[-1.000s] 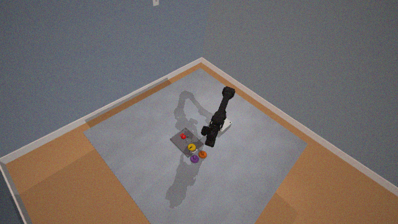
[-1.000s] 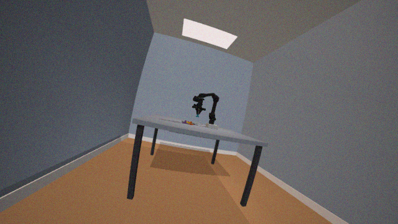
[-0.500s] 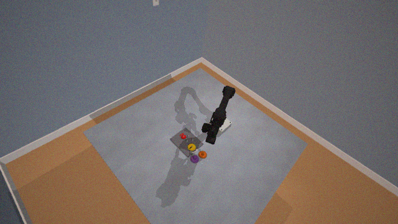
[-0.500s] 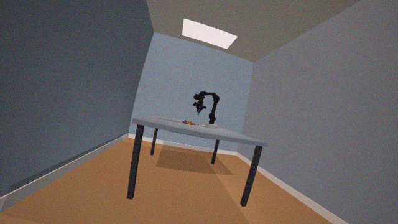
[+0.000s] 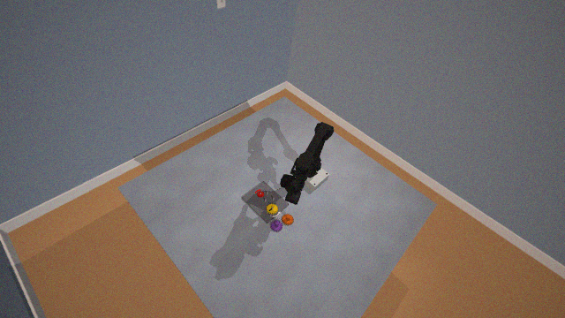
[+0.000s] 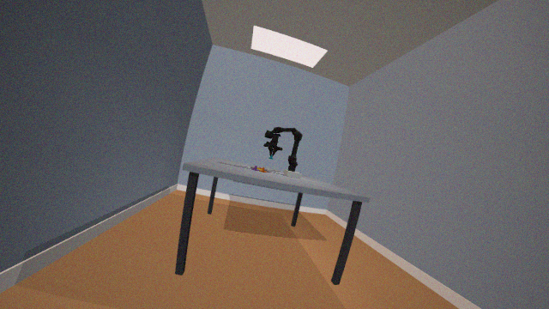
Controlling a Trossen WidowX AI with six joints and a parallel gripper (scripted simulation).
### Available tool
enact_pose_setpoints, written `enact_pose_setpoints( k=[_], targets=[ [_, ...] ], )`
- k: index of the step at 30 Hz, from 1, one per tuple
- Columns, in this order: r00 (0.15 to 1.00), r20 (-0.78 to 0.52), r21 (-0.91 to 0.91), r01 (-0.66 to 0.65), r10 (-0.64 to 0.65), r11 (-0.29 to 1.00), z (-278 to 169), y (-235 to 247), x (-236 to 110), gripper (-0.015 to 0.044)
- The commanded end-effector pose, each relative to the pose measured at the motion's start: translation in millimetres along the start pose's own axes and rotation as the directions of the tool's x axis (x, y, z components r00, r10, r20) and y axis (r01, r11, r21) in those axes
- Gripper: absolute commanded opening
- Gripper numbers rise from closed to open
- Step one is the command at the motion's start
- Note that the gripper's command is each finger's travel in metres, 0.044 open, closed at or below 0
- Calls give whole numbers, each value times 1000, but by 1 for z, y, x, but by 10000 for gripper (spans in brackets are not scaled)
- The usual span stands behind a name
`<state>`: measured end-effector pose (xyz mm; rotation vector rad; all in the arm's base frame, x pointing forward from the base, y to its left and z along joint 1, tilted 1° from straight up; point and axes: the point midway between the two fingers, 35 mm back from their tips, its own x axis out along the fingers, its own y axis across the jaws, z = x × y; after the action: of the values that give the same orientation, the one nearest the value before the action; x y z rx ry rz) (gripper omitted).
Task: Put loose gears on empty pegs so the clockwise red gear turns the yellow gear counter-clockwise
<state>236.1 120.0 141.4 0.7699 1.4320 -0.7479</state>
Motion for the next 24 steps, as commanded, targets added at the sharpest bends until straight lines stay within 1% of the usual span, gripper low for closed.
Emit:
enact_pose_setpoints(
  k=[1,24],
  targets=[
    [1000,-3,-1,1,-1,1000,8,1,4,0],
    [1000,6,-5,-2,2,1000,56,0,25,0]
  ],
)
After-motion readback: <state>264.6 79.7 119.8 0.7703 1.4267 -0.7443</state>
